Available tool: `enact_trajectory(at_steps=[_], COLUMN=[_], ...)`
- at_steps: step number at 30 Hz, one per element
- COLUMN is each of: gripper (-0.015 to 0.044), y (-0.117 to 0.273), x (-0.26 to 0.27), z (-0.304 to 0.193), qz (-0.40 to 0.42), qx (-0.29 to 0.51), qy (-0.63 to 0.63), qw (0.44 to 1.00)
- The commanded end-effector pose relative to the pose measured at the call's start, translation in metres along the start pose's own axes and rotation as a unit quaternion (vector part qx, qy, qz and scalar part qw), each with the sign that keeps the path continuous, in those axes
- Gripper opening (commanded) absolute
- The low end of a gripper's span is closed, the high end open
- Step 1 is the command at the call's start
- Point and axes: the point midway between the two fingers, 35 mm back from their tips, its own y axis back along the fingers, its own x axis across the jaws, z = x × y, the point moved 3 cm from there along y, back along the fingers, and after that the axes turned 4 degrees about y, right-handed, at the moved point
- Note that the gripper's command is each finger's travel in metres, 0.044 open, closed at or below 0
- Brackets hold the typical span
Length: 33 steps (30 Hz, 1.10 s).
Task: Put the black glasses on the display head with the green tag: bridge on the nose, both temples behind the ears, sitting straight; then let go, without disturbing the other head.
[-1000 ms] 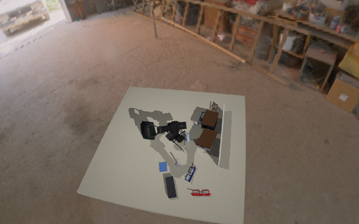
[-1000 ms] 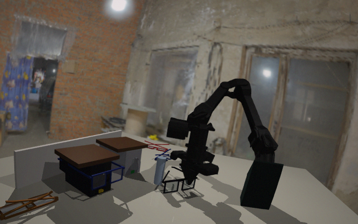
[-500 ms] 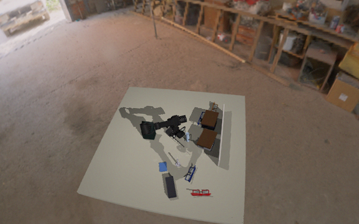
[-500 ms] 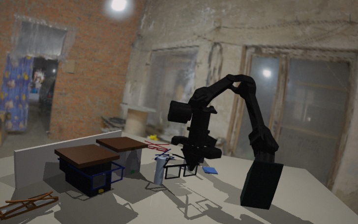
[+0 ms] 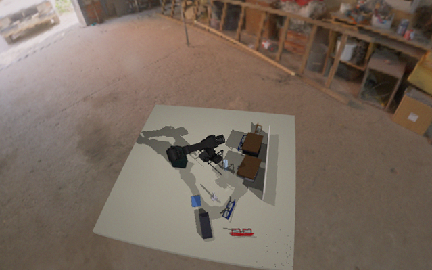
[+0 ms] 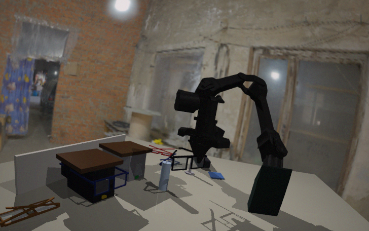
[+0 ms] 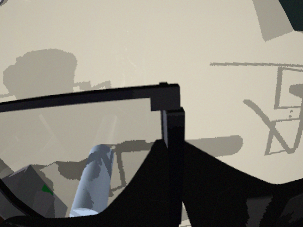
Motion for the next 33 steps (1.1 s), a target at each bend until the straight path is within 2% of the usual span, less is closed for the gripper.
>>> enact_trajectory(at_steps=[1, 18, 33], gripper=[0.0, 0.0, 0.0], y=[0.003, 0.002, 0.005], x=[0.018, 0.088, 0.121], z=[0.01, 0.092, 0.191], qz=[-0.003, -0.005, 0.007], qx=[0.009, 0.021, 0.001], qy=[-0.004, -0.005, -0.007], qw=[1.0, 1.0, 1.0])
